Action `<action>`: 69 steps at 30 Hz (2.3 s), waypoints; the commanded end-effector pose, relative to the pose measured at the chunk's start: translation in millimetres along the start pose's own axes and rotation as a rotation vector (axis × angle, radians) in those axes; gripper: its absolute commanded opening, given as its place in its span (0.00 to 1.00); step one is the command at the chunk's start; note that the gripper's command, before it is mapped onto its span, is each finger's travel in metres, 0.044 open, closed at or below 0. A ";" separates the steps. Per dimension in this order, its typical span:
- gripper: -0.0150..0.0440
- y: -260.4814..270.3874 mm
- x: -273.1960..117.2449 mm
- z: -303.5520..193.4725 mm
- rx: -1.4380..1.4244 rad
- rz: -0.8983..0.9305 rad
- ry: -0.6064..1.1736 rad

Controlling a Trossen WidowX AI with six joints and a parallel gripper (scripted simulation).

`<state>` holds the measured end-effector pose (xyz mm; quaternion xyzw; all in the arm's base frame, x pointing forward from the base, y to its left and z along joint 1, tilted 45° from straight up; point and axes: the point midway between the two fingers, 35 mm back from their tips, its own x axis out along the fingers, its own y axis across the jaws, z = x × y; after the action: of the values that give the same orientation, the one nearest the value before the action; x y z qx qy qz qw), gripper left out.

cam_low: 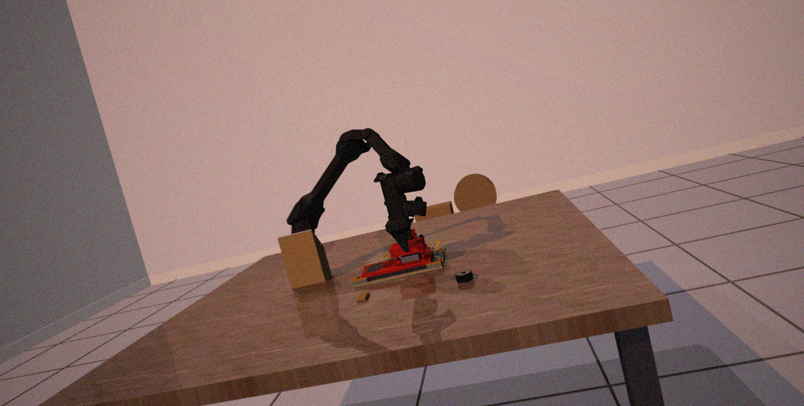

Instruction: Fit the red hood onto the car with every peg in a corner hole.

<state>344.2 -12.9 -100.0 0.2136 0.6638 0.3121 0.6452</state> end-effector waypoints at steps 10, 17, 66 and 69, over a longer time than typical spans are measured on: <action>0.25 0.8 1.5 1.2 0.006 0.006 -0.002; 0.25 0.8 4.7 1.2 0.006 0.006 -0.002; 0.25 0.6 4.4 1.4 0.005 0.001 -0.002; 0.25 0.6 4.9 1.4 0.005 0.002 -0.002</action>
<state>344.2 -7.4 -104.9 0.2203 0.6647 0.3104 0.6429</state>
